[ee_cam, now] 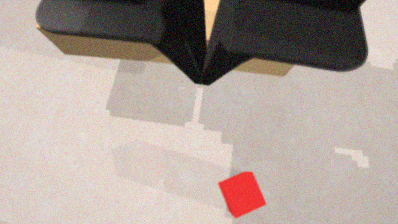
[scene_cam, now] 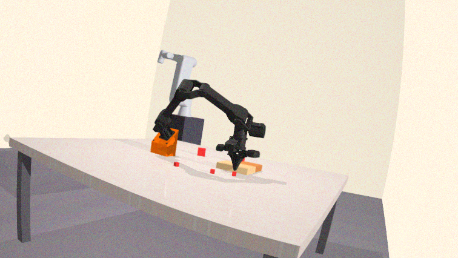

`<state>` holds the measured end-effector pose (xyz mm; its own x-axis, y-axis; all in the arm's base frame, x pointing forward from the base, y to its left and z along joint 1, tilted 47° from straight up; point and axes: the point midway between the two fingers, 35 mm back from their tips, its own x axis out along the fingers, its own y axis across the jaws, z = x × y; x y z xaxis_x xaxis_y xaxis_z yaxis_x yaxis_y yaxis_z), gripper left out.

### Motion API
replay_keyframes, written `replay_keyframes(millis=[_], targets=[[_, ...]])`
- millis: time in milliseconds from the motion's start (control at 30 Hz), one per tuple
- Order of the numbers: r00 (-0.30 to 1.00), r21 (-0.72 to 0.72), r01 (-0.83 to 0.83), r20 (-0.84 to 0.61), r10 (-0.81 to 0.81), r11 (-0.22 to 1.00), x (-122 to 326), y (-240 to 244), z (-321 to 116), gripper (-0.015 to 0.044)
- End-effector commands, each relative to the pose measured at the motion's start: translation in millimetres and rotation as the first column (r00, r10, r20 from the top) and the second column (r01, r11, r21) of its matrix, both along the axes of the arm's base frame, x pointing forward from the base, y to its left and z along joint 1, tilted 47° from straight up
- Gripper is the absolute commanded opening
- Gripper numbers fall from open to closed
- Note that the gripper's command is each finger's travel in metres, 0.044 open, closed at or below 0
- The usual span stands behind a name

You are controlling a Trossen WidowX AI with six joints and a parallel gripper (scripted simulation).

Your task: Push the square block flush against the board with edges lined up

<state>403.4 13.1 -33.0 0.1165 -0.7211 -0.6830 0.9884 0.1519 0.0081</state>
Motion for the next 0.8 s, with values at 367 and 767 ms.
replay_keyframes(millis=[367, 767], targets=[[1.0, 0.004, 0.007, -0.011, -0.007, 1.0, 2.9, -18.1, 13.7, 0.0], [1.0, 0.002, 0.007, -0.011, -0.007, 1.0, 5.6, -31.7, 28.1, 0.0]])
